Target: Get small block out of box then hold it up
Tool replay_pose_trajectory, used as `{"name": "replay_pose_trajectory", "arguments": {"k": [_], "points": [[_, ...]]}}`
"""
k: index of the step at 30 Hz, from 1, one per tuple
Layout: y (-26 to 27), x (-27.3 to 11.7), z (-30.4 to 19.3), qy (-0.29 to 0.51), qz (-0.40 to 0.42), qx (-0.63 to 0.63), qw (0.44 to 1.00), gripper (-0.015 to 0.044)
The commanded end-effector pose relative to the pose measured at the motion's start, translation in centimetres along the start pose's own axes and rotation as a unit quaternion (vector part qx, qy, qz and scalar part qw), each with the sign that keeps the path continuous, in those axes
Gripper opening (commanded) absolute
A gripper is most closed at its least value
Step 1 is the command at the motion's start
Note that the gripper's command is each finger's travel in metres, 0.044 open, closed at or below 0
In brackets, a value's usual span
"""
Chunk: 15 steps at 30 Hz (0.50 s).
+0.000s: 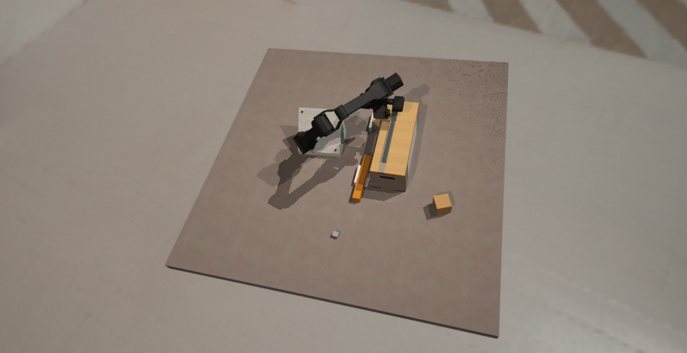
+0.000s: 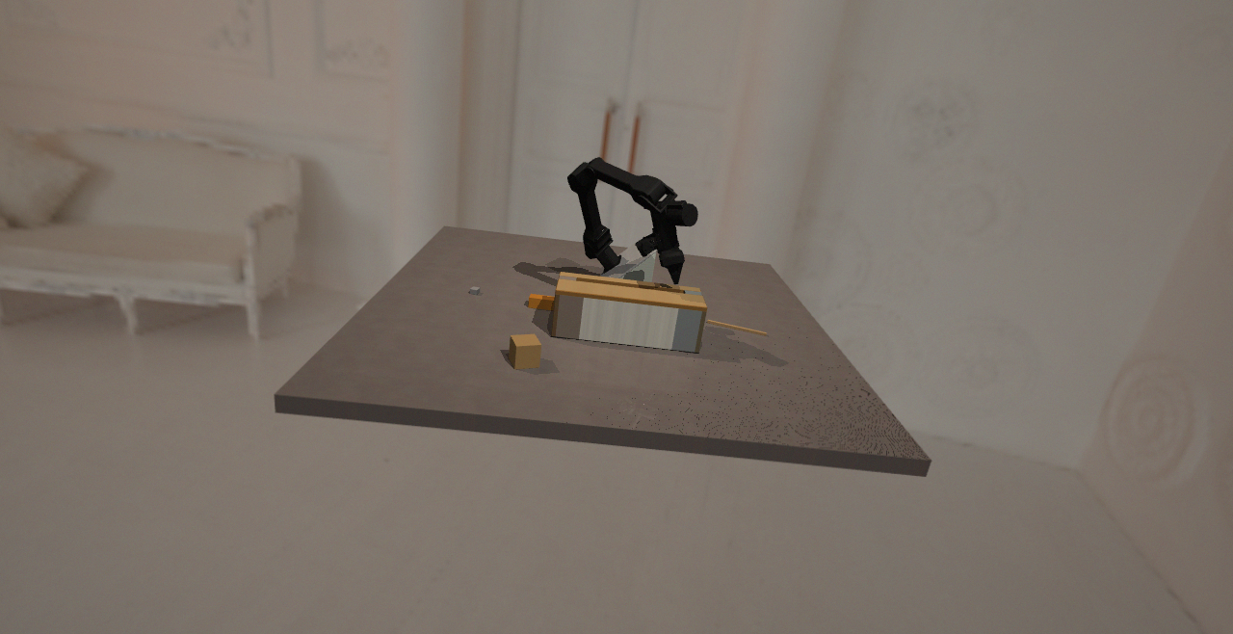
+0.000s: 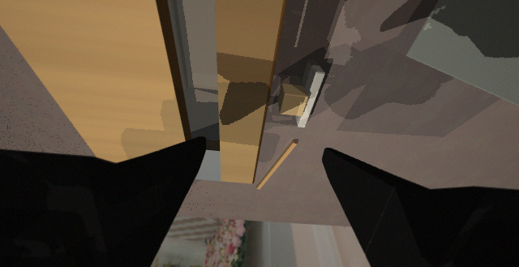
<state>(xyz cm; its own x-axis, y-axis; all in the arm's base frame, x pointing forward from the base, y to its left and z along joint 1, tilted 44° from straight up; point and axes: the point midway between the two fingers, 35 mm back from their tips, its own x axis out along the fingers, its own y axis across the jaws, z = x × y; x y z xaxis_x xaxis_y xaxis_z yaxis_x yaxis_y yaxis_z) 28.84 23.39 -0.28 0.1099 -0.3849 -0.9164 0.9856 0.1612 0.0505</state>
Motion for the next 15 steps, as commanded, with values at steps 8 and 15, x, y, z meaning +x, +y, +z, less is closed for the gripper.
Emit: {"name": "replay_pose_trajectory", "arguments": {"k": [8, 15], "points": [[-1.4, -0.4, -1.1, 0.005, 0.004, -0.218, 0.976, 0.0285], [-1.9, -0.1, -1.7, -0.041, 0.009, -0.551, 0.833, 0.0285]]}}
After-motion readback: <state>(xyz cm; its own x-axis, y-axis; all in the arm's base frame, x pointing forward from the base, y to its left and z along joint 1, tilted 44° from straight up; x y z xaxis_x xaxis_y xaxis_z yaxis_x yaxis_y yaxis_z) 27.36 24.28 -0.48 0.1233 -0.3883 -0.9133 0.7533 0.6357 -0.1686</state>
